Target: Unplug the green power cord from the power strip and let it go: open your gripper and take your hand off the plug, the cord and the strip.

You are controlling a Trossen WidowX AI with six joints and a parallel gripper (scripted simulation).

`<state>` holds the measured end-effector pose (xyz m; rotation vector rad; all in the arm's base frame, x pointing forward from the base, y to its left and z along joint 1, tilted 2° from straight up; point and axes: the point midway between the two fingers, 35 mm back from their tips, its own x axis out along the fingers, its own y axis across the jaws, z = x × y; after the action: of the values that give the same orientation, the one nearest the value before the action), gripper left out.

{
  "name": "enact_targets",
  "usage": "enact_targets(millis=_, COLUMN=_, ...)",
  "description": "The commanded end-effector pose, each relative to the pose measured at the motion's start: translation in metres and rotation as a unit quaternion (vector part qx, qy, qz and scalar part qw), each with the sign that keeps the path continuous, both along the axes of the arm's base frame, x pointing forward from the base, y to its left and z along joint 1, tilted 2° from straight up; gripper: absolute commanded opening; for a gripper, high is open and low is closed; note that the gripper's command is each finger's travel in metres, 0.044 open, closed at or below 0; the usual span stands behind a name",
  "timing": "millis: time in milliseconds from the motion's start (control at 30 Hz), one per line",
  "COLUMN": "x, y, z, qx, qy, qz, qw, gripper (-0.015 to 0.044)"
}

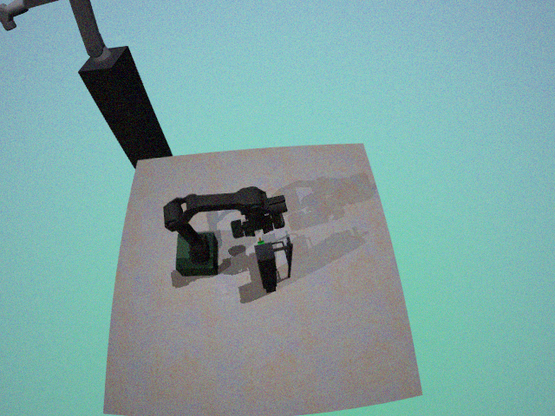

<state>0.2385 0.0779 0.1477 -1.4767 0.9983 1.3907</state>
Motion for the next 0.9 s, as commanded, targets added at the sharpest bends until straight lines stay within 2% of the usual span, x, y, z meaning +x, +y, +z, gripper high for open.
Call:
enact_targets(millis=0, x=0.0, y=-0.001, z=0.003, qx=-0.005, qy=0.006, qz=-0.008, qw=1.0, gripper=0.016)
enact_targets(millis=867, x=0.011, y=-0.038, z=0.004, qx=-0.007, qy=0.005, qz=-0.008, qw=1.0, gripper=0.016)
